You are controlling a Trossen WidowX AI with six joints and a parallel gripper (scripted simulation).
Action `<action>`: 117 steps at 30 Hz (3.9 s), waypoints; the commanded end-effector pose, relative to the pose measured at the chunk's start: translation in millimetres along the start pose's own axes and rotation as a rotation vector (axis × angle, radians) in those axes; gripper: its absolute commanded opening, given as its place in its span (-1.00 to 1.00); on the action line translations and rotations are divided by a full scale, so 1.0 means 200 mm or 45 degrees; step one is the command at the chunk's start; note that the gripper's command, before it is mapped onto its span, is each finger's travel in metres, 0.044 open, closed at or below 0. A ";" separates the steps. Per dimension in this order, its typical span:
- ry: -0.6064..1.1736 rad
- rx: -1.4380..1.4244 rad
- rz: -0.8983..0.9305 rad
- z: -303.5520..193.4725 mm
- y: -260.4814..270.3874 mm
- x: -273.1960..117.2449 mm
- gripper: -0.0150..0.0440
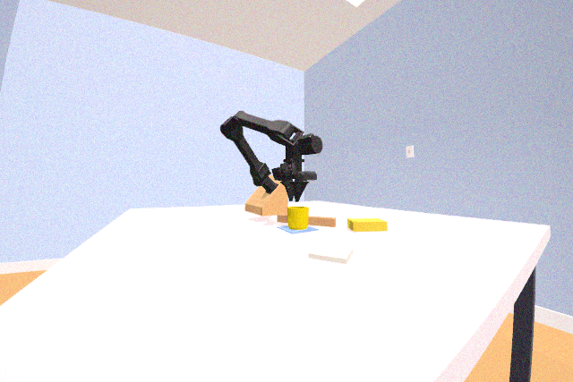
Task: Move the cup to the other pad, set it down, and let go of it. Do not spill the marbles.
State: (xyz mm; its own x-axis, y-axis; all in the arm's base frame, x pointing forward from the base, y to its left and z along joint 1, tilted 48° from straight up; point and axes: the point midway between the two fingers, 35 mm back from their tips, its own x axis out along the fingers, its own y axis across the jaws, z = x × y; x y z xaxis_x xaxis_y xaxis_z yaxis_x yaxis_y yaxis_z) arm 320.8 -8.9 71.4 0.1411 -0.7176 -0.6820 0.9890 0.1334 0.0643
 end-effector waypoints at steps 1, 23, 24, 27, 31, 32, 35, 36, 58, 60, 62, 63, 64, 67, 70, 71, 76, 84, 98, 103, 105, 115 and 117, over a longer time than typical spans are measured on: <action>-0.006 -0.008 -0.005 0.00 -0.01 0.04 0.07; -0.008 -0.008 -0.005 0.00 -0.01 0.21 0.07; -0.009 -0.008 -0.005 0.00 -0.01 0.22 0.07; -0.010 -0.008 -0.005 0.01 -0.01 0.24 0.07; -0.011 -0.008 -0.005 0.01 -0.02 0.27 0.07; -0.011 -0.008 -0.005 0.01 -0.02 0.27 0.07; -0.006 0.001 -0.002 0.01 -0.01 0.26 0.05; -0.006 0.001 -0.002 0.01 -0.01 0.26 0.03; -0.006 0.001 -0.002 0.01 -0.01 0.26 -0.49; -0.005 0.001 -0.002 0.01 0.00 0.24 -0.49; -0.005 0.000 -0.002 0.01 0.00 0.22 -0.49; -0.004 -0.001 -0.003 0.01 0.00 0.20 -0.49; -0.004 -0.001 -0.003 0.01 0.00 0.19 -0.49; -0.004 -0.003 -0.004 0.00 -0.01 0.13 -0.49; -0.004 -0.005 -0.004 0.00 -0.01 0.08 -0.49; -0.005 -0.006 -0.005 0.00 -0.01 0.06 -0.49; -0.008 -0.009 -0.006 0.00 -0.03 -0.02 -0.49; -0.013 -0.018 -0.011 0.00 -0.04 0.00 -0.49; -0.012 -0.016 -0.010 -0.02 -0.06 0.00 -0.49; -0.009 -0.014 -0.009 -0.07 -0.09 0.00 -0.49; -0.008 -0.013 -0.008 -0.10 -0.11 0.00 -0.49; -0.005 -0.011 -0.007 -0.22 -0.19 -0.01 -0.49; -0.004 -0.011 -0.007 -0.24 -0.21 -0.01 -0.49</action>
State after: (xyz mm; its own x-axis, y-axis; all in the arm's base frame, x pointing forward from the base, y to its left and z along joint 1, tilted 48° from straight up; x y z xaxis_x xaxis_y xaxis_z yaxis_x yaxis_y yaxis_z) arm 283.5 16.0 40.8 0.1370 -0.7217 -0.6785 0.9894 0.1329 0.0584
